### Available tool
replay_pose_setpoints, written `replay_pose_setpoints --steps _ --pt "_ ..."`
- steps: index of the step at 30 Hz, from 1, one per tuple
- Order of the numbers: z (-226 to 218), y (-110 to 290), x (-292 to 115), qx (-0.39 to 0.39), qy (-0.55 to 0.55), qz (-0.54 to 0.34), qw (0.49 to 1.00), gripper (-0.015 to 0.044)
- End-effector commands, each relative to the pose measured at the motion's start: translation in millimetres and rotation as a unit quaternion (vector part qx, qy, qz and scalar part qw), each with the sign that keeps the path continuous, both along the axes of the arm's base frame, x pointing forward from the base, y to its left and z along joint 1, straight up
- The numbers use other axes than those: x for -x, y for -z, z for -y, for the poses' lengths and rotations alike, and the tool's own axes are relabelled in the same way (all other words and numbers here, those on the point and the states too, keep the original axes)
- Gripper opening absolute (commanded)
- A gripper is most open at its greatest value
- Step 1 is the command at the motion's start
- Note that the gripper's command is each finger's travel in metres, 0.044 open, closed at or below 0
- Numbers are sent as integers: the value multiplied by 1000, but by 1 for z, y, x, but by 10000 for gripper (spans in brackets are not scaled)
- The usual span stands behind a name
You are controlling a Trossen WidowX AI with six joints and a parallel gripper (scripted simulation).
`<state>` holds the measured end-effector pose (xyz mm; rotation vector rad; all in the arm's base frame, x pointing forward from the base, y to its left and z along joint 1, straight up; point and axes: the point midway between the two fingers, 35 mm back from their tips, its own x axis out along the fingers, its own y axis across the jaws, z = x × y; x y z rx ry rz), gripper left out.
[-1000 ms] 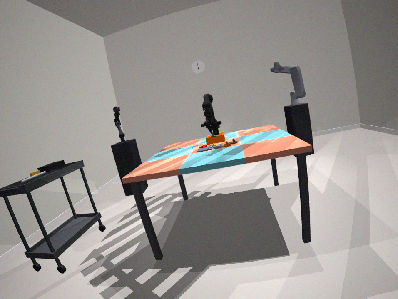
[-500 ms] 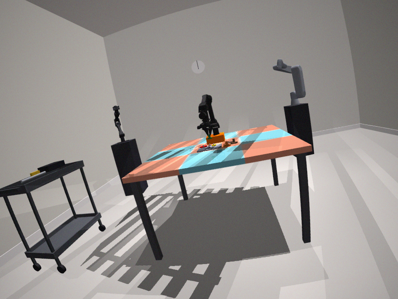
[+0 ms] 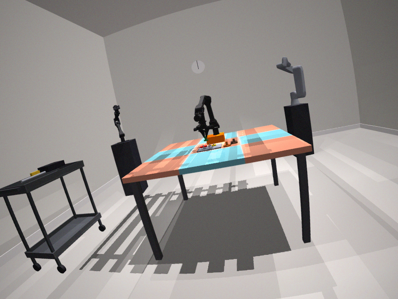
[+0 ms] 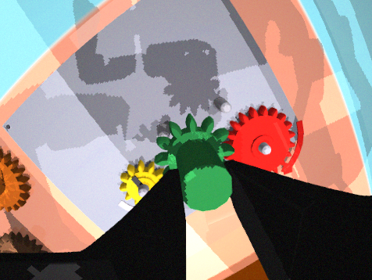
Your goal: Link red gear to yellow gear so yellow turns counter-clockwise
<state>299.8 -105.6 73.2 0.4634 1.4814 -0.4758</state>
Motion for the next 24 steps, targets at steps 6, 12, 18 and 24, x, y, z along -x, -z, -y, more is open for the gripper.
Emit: replay_pose_setpoints --steps 6,12,18,24 --pt "21 7 4 -1 -4 2 1000 0" --pt "33 10 7 -1 -6 2 1000 0" --pt "33 9 7 -1 -6 2 1000 0" --pt "33 9 7 -1 -6 2 1000 0"
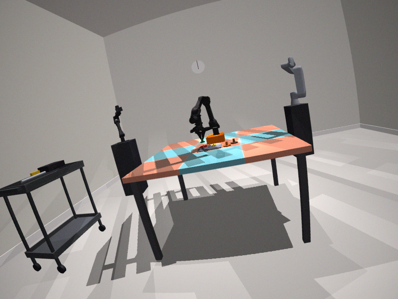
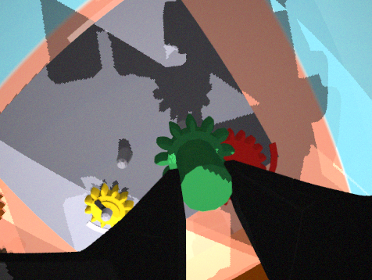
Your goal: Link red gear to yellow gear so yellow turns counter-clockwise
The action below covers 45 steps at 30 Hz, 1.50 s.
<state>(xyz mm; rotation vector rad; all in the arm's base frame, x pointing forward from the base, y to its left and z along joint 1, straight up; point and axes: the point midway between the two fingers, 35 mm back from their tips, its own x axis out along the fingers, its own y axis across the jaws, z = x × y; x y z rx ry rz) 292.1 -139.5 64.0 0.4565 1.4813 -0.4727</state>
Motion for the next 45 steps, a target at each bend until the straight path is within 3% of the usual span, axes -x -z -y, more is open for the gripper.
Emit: replay_pose_setpoints --steps 1,12,27,34,45 --pt "0 0 0 -2 -2 1 1000 0" --pt "0 1 -1 -2 -7 1 1000 0" --pt "0 20 -1 2 -114 -1 994 0" --pt "0 29 -2 0 -78 0 997 0" --pt "0 44 -2 -5 63 2 998 0"
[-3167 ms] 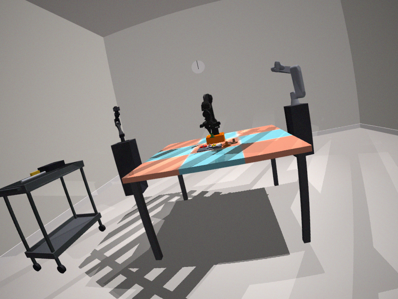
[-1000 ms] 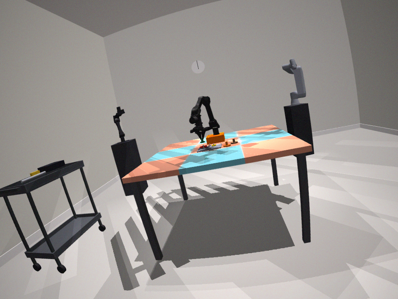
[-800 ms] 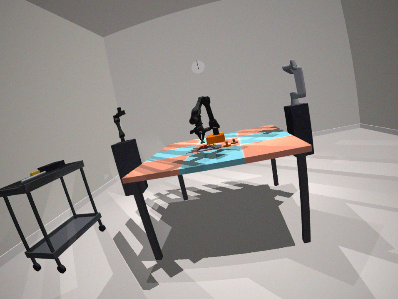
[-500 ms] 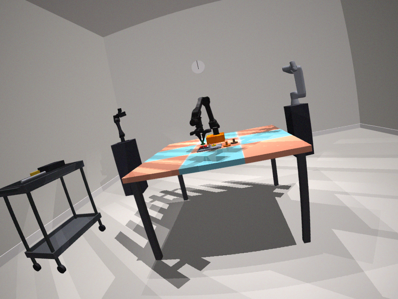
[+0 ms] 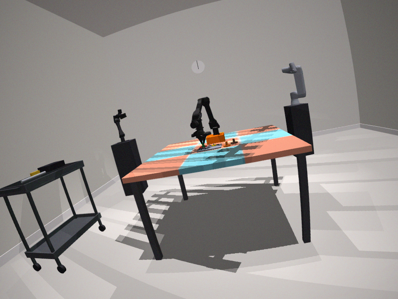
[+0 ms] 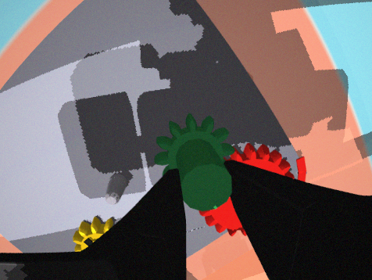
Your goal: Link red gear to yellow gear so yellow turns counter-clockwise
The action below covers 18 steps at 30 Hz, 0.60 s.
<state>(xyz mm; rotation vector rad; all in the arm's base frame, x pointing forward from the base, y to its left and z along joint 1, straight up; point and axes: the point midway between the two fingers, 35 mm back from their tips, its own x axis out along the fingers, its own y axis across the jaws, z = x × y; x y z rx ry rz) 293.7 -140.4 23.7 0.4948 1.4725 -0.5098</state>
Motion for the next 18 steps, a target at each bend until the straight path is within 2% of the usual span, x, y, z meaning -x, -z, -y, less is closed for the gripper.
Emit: replay_pose_setpoints --steps 1,7,18 --pt "-1 3 0 -4 52 2 999 0" --pt "0 3 0 -6 92 3 996 0" --pt "-1 5 -1 -2 -20 1 1000 0"
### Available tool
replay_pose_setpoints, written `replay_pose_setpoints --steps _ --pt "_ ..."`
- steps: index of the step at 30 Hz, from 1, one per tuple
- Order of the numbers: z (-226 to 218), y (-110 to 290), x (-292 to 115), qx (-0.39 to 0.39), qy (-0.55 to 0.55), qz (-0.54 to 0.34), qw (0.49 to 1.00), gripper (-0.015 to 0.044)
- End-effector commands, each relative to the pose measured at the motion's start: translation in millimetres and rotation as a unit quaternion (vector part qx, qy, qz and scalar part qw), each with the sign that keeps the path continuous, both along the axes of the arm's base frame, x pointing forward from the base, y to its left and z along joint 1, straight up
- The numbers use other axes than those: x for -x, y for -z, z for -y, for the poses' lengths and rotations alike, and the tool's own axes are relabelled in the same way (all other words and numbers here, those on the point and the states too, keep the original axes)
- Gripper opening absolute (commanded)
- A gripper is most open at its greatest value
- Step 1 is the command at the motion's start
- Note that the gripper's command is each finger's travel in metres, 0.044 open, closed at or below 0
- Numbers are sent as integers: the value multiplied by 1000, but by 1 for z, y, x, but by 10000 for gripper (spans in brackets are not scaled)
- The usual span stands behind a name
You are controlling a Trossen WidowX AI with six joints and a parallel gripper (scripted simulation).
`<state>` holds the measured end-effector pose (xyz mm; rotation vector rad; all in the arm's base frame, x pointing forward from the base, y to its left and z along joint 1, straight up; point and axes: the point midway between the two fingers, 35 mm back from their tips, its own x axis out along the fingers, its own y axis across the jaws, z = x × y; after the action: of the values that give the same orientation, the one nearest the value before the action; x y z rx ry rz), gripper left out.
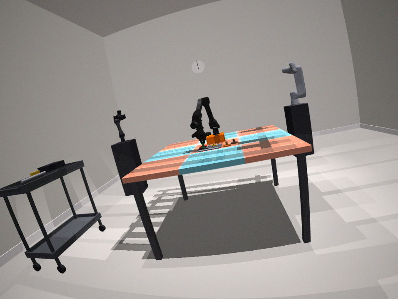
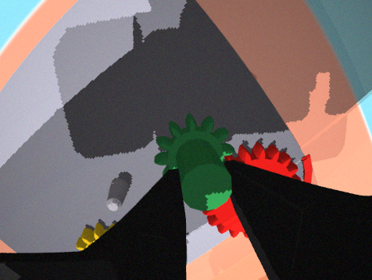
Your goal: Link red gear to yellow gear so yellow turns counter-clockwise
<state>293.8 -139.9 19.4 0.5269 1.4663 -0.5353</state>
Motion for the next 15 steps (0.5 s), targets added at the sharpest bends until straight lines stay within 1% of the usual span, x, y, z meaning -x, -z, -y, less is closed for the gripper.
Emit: replay_pose_setpoints --steps 1,10,15 --pt "-1 1 0 1 -51 0 999 0" --pt "0 3 0 5 -166 -2 986 0" --pt "0 4 -1 5 -159 -1 987 0"
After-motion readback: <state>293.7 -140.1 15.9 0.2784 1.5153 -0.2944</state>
